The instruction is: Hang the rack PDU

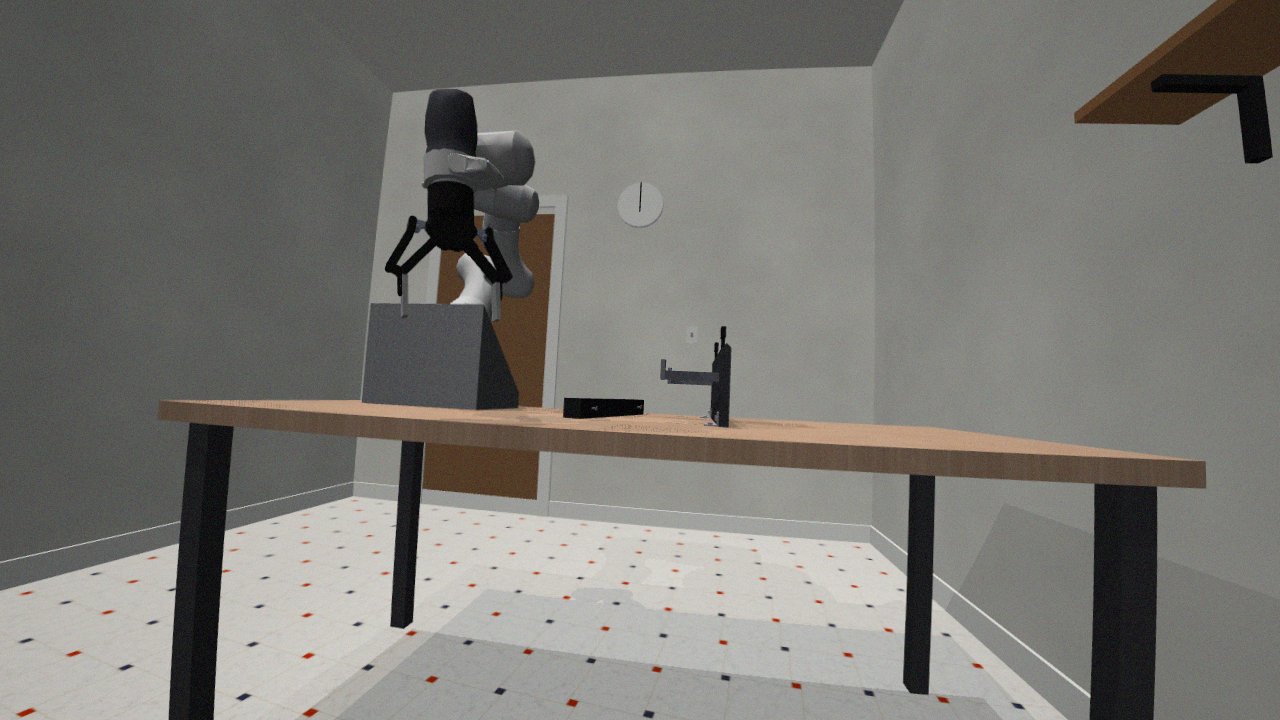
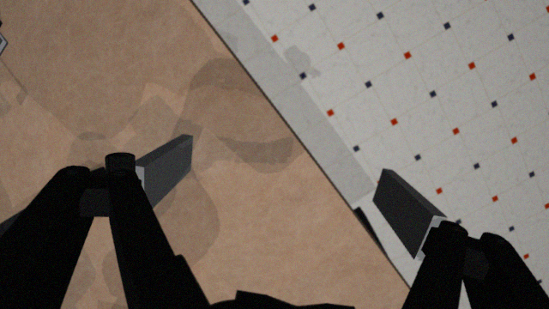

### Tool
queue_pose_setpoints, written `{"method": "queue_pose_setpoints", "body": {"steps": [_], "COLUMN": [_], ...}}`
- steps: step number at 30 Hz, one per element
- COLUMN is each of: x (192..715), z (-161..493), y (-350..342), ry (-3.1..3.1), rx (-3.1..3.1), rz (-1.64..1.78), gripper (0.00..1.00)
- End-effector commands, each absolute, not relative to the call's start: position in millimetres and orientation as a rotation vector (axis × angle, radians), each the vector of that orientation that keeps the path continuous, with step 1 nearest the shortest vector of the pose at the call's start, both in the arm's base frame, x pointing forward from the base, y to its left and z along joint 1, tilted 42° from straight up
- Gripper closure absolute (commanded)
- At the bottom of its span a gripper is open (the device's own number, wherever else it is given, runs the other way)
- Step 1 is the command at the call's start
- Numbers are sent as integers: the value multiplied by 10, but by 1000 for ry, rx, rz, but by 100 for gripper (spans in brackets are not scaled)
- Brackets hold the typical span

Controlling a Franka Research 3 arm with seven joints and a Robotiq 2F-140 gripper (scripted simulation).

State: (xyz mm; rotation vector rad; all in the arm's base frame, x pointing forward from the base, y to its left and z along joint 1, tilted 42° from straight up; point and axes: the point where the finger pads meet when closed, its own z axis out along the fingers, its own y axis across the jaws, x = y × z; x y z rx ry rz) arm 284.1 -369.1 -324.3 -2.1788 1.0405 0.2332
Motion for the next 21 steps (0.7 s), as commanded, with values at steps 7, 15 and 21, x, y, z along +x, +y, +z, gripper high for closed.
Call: {"method": "queue_pose_setpoints", "body": {"steps": [7, 15, 21], "x": [2841, 2841, 2899], "z": [-3243, -3243, -3173], "y": [-3692, -3692, -3693], "ry": [1041, 1041, 1056], "rx": [-2179, -2179, -2172], "rz": [233, 233, 239], "gripper": [0, 0, 0]}}
